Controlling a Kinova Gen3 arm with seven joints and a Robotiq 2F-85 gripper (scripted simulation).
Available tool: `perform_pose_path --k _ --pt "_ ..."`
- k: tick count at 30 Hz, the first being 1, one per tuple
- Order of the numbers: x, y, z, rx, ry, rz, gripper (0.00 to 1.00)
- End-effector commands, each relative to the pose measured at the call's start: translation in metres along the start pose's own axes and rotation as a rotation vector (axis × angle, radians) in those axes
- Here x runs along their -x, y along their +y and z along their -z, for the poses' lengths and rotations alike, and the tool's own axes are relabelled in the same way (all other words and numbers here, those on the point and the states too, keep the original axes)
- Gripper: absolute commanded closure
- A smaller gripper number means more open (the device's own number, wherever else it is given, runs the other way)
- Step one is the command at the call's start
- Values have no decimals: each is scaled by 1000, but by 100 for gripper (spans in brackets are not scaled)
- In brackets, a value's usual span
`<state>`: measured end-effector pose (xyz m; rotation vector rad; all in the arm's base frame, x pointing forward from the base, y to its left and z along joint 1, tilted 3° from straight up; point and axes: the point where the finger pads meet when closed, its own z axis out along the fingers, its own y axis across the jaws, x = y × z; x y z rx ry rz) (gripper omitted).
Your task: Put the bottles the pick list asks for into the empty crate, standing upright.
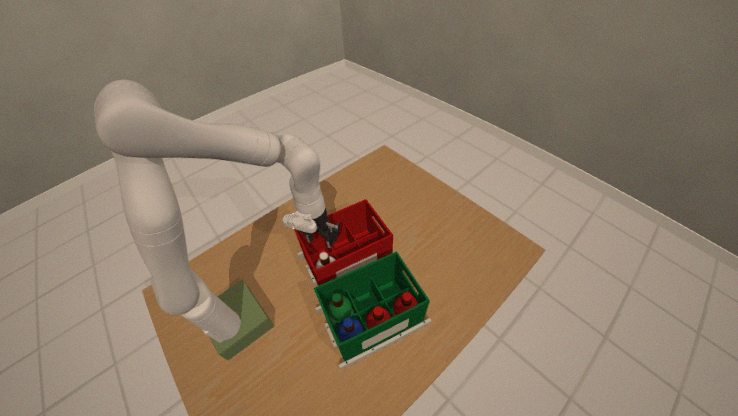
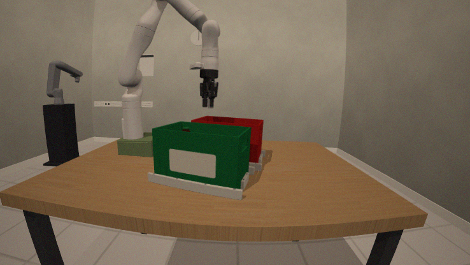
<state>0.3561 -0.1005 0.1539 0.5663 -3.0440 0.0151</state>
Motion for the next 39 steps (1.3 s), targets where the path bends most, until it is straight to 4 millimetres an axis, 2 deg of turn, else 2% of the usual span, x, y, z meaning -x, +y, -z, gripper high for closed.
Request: perform_pose_path --k 1,12,27,29,39 --pt "0 0 1 -1 -1 0 33" --pt "0 0 1 -1 -1 0 33" --pt "-63 -47 1 -1 -1 0 33" --pt "-63 -47 1 -1 -1 0 33" --pt "-103 -78 1 -1 -1 0 33"
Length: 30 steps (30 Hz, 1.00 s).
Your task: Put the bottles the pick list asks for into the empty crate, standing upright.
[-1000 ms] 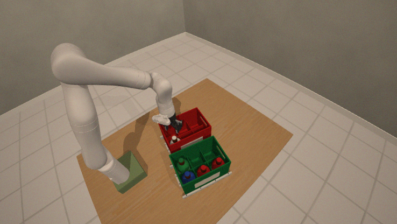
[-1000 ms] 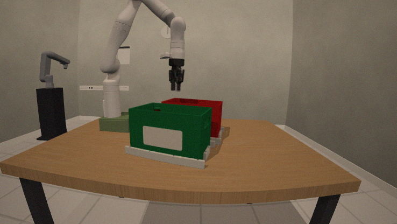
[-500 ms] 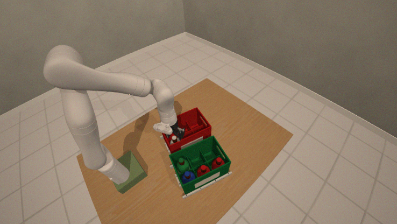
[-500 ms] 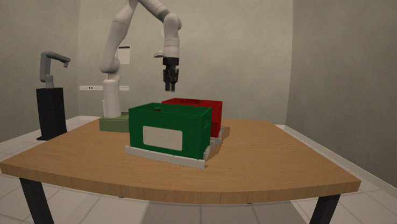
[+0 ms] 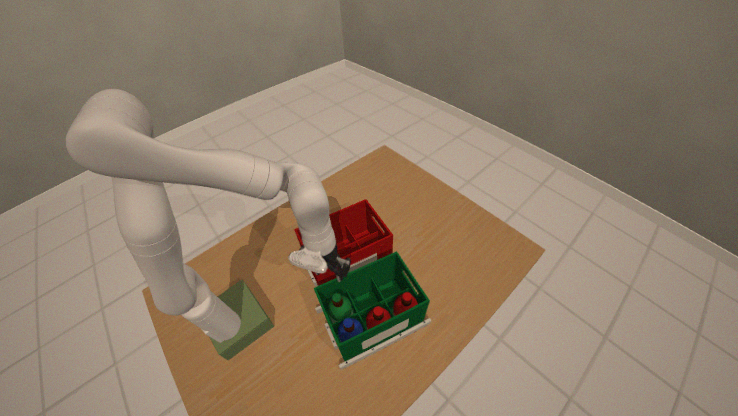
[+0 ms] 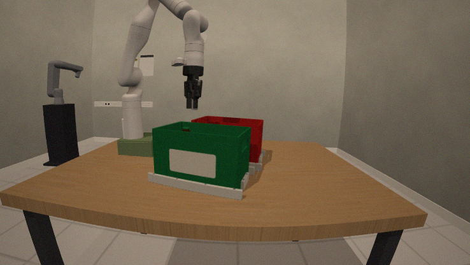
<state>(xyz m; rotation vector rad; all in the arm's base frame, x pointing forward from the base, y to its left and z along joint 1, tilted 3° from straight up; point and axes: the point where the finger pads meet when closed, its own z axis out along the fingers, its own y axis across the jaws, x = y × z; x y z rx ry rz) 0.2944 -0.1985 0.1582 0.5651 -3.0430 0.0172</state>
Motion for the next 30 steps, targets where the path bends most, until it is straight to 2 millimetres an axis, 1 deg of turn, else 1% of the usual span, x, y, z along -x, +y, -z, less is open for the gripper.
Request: perform_pose_path --k 1,5,14,30 --pt "-14 -12 1 0 -2 1 33" --pt "-28 -22 1 0 -2 1 33" --pt "-28 -22 1 0 -2 1 33" --pt "-28 -22 -18 0 -2 1 33"
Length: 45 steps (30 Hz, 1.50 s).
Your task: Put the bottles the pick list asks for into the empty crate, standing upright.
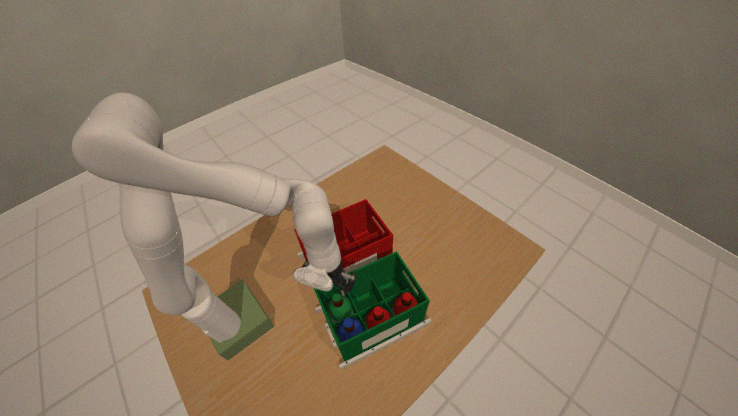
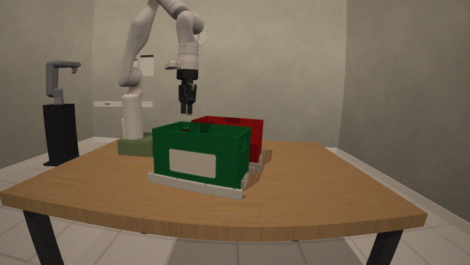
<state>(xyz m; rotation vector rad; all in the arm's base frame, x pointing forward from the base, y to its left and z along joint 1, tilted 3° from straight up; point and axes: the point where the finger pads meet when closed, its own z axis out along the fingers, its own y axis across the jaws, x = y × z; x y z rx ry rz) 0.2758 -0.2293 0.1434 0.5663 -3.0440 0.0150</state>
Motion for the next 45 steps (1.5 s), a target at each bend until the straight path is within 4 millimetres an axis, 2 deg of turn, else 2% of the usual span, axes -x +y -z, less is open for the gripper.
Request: perform_pose_path --k 1,45 --pt "0 0 -3 -1 -1 0 33" --pt "0 0 -54 -1 -1 0 33"
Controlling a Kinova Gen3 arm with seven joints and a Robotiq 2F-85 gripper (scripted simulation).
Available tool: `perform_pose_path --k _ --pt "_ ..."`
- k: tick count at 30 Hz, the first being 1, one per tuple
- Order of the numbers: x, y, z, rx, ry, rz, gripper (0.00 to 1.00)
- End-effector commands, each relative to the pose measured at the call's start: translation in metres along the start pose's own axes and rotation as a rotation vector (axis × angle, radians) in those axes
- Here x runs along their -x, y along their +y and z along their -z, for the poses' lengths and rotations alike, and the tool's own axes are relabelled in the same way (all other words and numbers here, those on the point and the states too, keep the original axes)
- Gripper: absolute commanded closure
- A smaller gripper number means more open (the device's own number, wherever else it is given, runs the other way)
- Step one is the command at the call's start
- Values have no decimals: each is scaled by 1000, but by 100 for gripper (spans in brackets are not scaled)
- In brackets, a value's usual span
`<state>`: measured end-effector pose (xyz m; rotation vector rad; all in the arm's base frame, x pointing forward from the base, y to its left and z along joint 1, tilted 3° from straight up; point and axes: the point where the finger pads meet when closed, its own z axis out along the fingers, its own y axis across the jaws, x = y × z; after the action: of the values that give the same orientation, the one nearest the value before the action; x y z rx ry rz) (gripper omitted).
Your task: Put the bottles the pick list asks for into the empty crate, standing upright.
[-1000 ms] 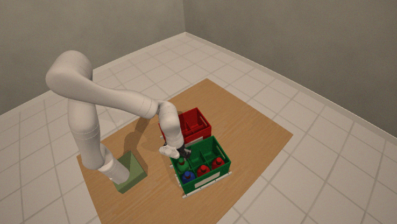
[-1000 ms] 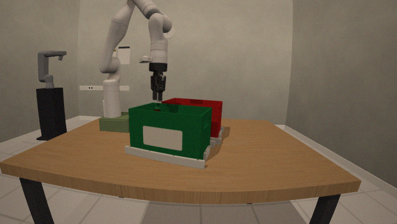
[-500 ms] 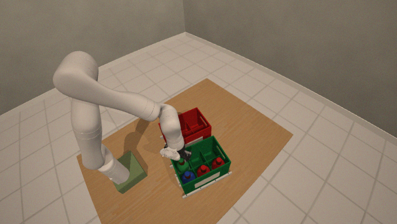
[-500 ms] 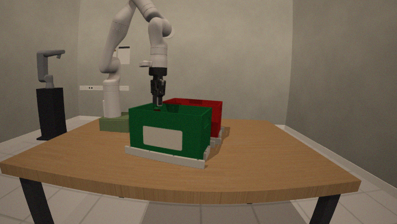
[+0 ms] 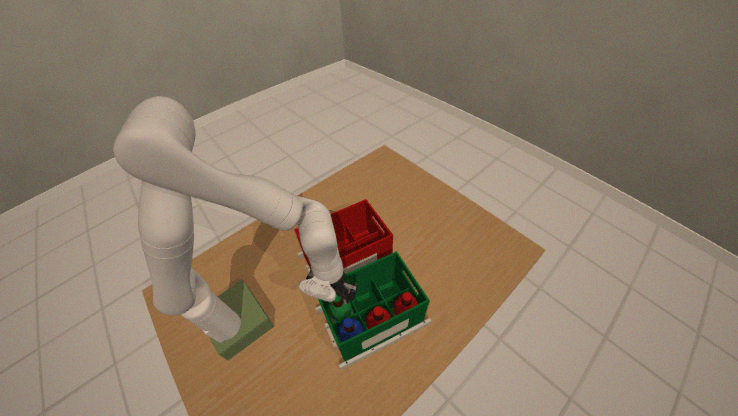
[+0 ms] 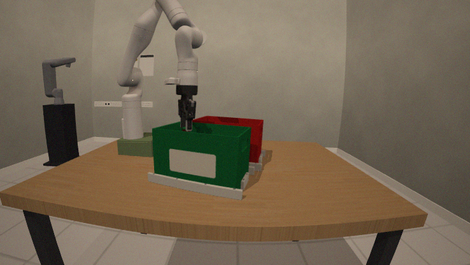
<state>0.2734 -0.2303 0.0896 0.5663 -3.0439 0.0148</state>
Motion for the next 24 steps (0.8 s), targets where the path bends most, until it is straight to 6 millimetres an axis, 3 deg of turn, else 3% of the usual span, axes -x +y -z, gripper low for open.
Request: perform_pose_path --k 1,12,23,24 --pt "0 0 -1 -1 -1 0 33" --pt "0 0 -15 -1 -1 0 33" --pt "0 0 -15 -1 -1 0 33" --pt "0 0 -11 -1 -1 0 52"
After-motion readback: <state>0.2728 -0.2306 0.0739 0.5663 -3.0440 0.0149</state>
